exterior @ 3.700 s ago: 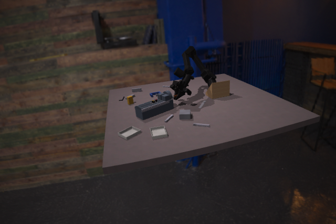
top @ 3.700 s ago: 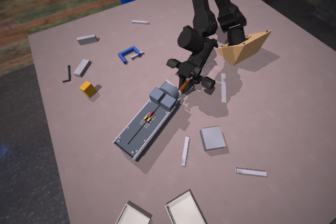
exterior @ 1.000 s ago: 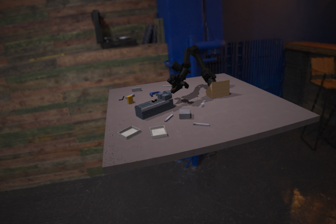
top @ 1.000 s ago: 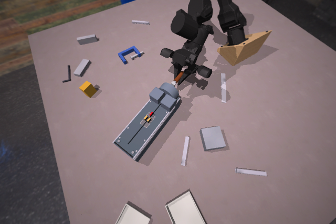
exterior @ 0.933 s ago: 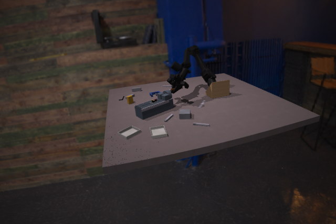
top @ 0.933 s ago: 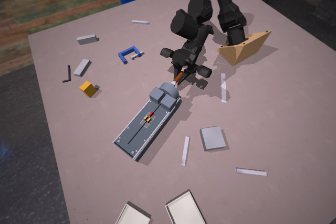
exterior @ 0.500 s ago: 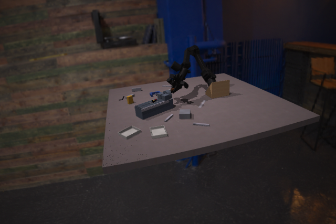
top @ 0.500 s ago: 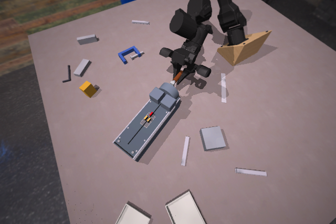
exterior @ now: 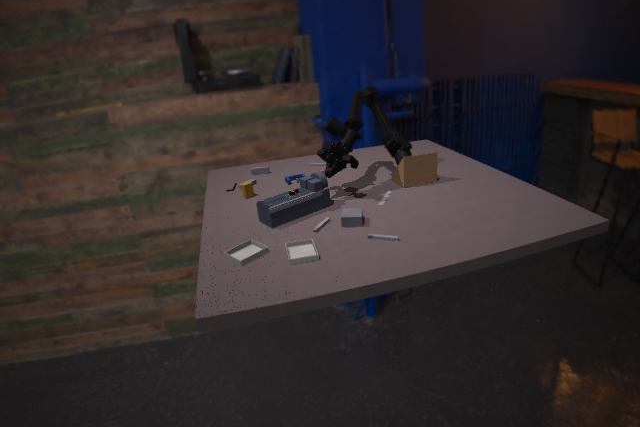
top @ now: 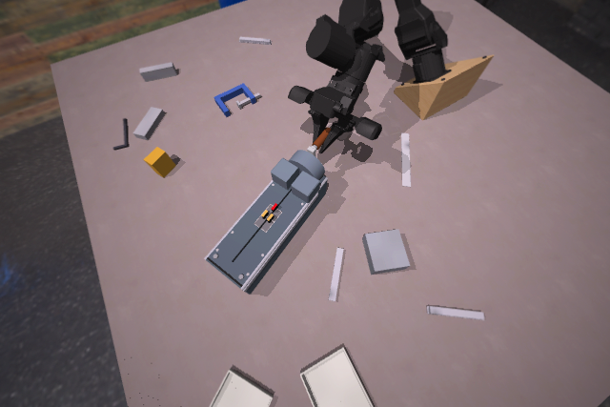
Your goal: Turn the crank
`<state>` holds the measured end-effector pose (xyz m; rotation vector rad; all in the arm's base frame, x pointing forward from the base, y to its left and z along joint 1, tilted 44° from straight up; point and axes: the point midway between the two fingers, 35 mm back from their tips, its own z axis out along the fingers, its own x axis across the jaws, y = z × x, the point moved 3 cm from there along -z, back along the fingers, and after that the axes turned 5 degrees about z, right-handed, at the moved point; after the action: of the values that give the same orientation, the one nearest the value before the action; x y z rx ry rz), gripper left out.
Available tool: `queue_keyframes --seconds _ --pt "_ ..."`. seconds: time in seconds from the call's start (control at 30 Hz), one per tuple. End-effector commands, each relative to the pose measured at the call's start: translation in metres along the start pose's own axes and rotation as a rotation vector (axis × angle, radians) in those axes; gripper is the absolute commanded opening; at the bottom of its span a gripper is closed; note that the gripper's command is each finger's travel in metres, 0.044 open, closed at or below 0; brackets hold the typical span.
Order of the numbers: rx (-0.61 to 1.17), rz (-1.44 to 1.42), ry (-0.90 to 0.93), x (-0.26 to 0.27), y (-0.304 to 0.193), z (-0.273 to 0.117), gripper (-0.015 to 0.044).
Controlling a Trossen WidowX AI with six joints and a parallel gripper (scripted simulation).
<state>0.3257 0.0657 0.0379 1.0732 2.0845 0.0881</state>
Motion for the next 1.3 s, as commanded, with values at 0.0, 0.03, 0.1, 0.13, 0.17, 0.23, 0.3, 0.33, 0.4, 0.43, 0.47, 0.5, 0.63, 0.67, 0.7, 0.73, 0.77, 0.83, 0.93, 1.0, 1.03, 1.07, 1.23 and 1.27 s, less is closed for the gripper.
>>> queue_keyframes --seconds 0.0,0.03,0.1,0.13,0.17,0.23,0.3,0.33,0.4,0.43,0.47,0.5,0.63,0.67,0.7,0.73,0.77,0.83,0.93,1.0,1.03,1.07,1.23,1.27 --pt "0.002 0.015 -0.023 -0.0086 0.0002 0.0004 0.0" --pt "0.002 0.015 -0.023 -0.0088 0.0001 0.0005 0.0" --pt "0.002 0.015 -0.023 -0.0091 0.0 0.0006 0.0" --pt "0.002 0.015 -0.023 -0.0093 0.0 0.0007 0.0" --pt "0.002 0.015 -0.023 -0.0095 -0.0001 0.0008 0.0" --pt "0.002 0.014 -0.023 -0.0098 -0.0002 0.0009 0.0" --pt "0.002 0.014 -0.023 -0.0102 -0.0003 0.001 0.0" --pt "0.002 0.014 -0.023 -0.0104 -0.0004 0.0011 0.0" --pt "0.002 0.014 -0.023 -0.0108 -0.0005 0.0013 0.0" --pt "0.002 0.014 -0.023 -0.011 -0.0006 0.0013 0.0" --pt "0.002 0.014 -0.023 -0.0112 -0.0006 0.0014 0.0" --pt "0.002 0.014 -0.023 -0.0114 -0.0007 0.0015 0.0" --pt "0.002 0.014 -0.023 -0.0122 -0.001 0.0019 0.0" --pt "0.002 0.014 -0.023 -0.0124 -0.001 0.002 0.0" --pt "0.002 0.014 -0.024 -0.0126 -0.0011 0.002 0.0" --pt "0.002 0.014 -0.024 -0.0129 -0.0012 0.0021 0.0" --pt "0.002 0.014 -0.024 -0.0131 -0.0013 0.0022 0.0" --pt "0.002 0.014 -0.024 -0.0135 -0.0014 0.0025 0.0" --pt "0.002 0.014 -0.024 -0.0142 -0.0017 0.0028 0.0" --pt "0.002 0.014 -0.024 -0.0147 -0.0019 0.0031 0.0" --pt "0.002 0.014 -0.024 -0.015 -0.002 0.0032 0.0" --pt "0.002 0.014 -0.024 -0.0153 -0.0021 0.0033 0.0" --pt "0.002 0.014 -0.024 -0.0167 -0.0028 0.0041 0.0" --pt "0.002 0.014 -0.024 -0.017 -0.0029 0.0043 0.0"
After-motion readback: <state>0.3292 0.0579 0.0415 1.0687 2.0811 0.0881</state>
